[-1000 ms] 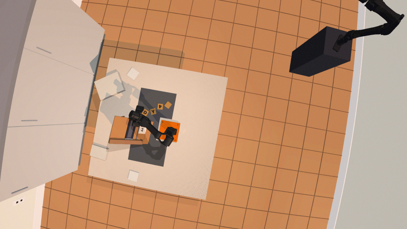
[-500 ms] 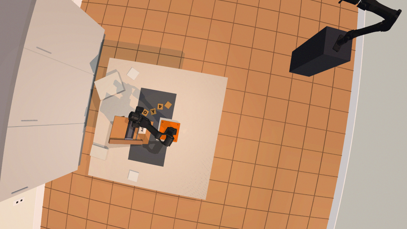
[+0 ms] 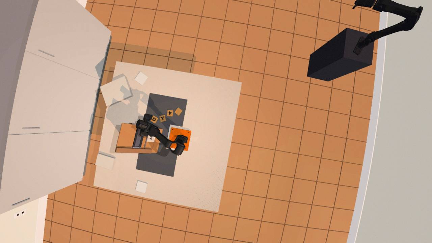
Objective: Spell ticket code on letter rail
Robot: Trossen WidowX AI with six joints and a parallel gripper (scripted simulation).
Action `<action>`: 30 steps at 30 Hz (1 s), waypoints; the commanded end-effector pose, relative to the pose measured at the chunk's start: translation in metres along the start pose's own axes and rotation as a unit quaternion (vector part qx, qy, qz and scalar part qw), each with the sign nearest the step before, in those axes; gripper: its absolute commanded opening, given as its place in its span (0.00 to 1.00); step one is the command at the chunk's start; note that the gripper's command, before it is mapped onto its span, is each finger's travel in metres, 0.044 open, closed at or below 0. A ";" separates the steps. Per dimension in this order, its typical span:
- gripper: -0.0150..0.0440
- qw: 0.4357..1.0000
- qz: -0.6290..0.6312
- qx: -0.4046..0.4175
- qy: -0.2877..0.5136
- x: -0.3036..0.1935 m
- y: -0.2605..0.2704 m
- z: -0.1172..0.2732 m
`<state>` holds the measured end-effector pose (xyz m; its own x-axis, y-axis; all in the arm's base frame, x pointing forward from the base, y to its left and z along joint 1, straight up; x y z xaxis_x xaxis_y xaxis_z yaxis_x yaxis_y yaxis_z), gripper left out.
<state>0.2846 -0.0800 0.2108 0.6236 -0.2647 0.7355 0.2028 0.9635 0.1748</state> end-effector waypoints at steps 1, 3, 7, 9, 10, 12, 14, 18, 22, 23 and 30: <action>0.25 1.000 -0.002 -0.002 -0.002 0.000 0.002 0.000; 0.25 1.000 -0.002 -0.001 -0.002 -0.001 0.003 0.000; 0.25 1.000 -0.002 -0.001 -0.002 -0.001 0.005 0.000; 0.25 1.000 -0.002 -0.001 -0.002 -0.001 0.006 0.000; 0.25 1.000 -0.002 -0.001 -0.002 -0.001 0.006 0.000; 0.25 1.000 -0.002 -0.001 -0.002 -0.002 0.007 0.000; 0.25 1.000 -0.002 -0.001 -0.002 -0.002 0.008 0.000; 0.25 1.000 -0.002 -0.001 -0.001 -0.002 0.010 0.000; 0.25 1.000 -0.002 -0.001 -0.001 -0.003 0.012 0.000; 0.25 1.000 -0.002 -0.001 -0.001 -0.003 0.013 0.000; 0.25 1.000 -0.002 -0.001 -0.001 -0.004 0.016 0.000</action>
Point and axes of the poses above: the point midway between the two fingers, 35 mm back from their tips, its own z axis back along the fingers, its own y axis across the jaws, x = y × z, the point moved 7 cm from there along z, back along the fingers, and after that the axes turned 14 degrees about -z, right-handed, at the moved point
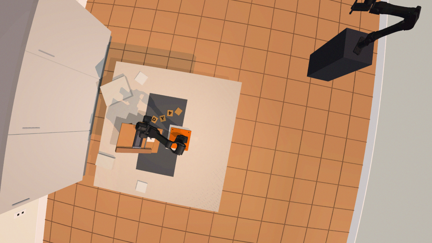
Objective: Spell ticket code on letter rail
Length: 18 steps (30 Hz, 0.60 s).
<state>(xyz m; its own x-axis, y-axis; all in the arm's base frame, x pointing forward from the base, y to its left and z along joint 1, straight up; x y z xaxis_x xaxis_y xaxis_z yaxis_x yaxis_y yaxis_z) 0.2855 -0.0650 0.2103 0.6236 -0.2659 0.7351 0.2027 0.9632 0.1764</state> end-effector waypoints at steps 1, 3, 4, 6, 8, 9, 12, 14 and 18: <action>0.25 1.000 -0.002 -0.001 -0.002 0.000 0.002 0.000; 0.25 1.000 -0.002 -0.001 -0.002 -0.001 0.003 0.000; 0.25 1.000 -0.002 -0.001 -0.002 -0.001 0.003 0.000; 0.25 1.000 -0.002 -0.001 -0.002 -0.001 0.004 0.000; 0.25 1.000 -0.002 -0.001 -0.002 -0.001 0.005 0.000; 0.25 1.000 -0.002 -0.001 -0.002 -0.001 0.006 0.000; 0.25 1.000 -0.002 -0.001 -0.002 -0.002 0.007 0.000; 0.25 1.000 -0.002 -0.001 -0.002 -0.002 0.008 0.000; 0.25 1.000 -0.002 -0.001 -0.002 -0.002 0.010 0.000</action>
Point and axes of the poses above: the point midway between the two fingers, 35 mm back from their tips, its own z axis back along the fingers, its own y axis across the jaws, x = y × z, the point moved 7 cm from there along z, back along the fingers, and after that the axes turned 14 degrees about -z, right-handed, at the moved point
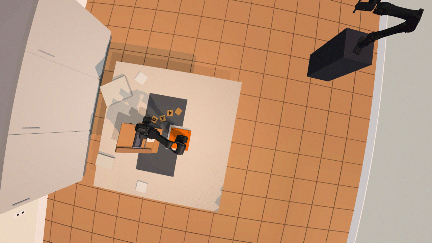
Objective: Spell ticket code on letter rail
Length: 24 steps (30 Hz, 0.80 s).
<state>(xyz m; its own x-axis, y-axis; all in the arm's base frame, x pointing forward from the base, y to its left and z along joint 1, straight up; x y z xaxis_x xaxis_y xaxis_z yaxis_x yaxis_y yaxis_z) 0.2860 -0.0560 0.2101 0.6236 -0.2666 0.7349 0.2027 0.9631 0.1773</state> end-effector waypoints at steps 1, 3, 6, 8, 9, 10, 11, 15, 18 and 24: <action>0.25 1.000 -0.002 -0.001 -0.002 0.000 0.002 0.000; 0.25 1.000 -0.002 -0.001 -0.002 -0.001 0.003 0.000; 0.25 1.000 -0.002 -0.001 -0.002 -0.001 0.004 0.000; 0.25 1.000 -0.002 -0.001 -0.002 -0.001 0.005 0.000; 0.25 1.000 -0.002 -0.001 -0.002 -0.001 0.006 0.000; 0.25 1.000 -0.002 -0.001 -0.002 -0.001 0.006 0.000; 0.25 1.000 -0.002 -0.001 -0.002 -0.002 0.007 0.000; 0.25 1.000 -0.002 -0.001 -0.002 -0.002 0.009 0.000; 0.25 1.000 -0.002 -0.001 -0.002 -0.002 0.010 0.000; 0.25 1.000 -0.002 -0.001 -0.002 -0.003 0.013 0.000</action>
Point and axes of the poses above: the point midway between the two fingers, 35 mm back from their tips, its own z axis back along the fingers, its own y axis across the jaws, x = y × z, the point moved 7 cm from there along z, back along the fingers, and after that the axes turned 14 degrees about -z, right-handed, at the moved point
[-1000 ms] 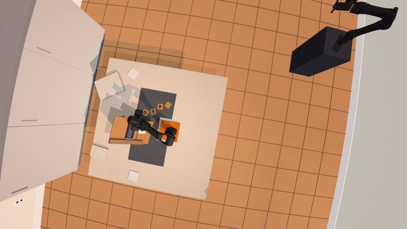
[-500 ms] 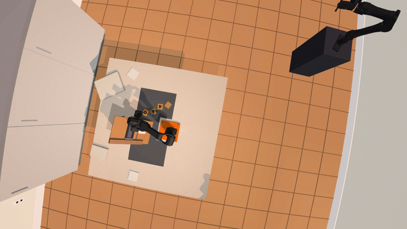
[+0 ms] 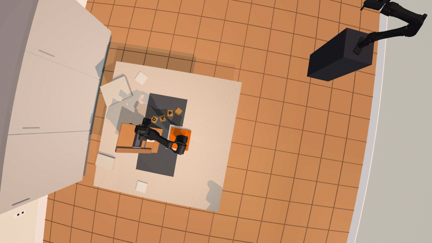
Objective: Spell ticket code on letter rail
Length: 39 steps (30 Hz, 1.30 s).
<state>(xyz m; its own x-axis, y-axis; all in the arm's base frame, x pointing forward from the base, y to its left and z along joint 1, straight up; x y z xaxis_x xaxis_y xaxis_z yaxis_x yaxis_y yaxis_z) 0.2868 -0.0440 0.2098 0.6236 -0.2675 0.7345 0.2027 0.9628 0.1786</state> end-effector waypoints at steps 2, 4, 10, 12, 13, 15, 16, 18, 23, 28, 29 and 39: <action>0.25 1.000 -0.002 -0.001 -0.002 0.000 0.002 0.000; 0.25 1.000 -0.002 -0.001 -0.002 -0.001 0.003 0.000; 0.25 1.000 -0.002 -0.001 -0.002 -0.001 0.006 0.000; 0.25 1.000 -0.002 -0.001 -0.002 -0.001 0.006 0.000; 0.25 1.000 -0.002 -0.001 -0.002 -0.001 0.006 0.000; 0.25 1.000 -0.002 -0.001 -0.002 -0.002 0.007 0.000; 0.25 1.000 -0.002 -0.001 -0.002 -0.002 0.007 0.000; 0.25 1.000 -0.002 -0.001 -0.002 -0.002 0.008 0.000; 0.25 1.000 -0.002 -0.001 -0.002 -0.003 0.011 0.000; 0.25 1.000 -0.003 -0.001 -0.002 -0.003 0.013 0.000; 0.25 1.000 -0.003 -0.001 -0.002 -0.003 0.014 0.000; 0.25 1.000 -0.003 -0.001 -0.002 -0.005 0.019 0.000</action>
<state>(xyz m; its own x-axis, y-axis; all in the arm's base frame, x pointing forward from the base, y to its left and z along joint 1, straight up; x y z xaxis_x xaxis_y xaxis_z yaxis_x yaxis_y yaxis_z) 0.2877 -0.0256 0.2096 0.6237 -0.2689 0.7340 0.2026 0.9625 0.1805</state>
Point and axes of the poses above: the point midway between the two fingers, 35 mm back from their tips, its own z axis back along the fingers, its own y axis across the jaws, x = y × z, the point moved 7 cm from there along z, back along the fingers, and after that the axes turned 14 degrees about -z, right-handed, at the moved point
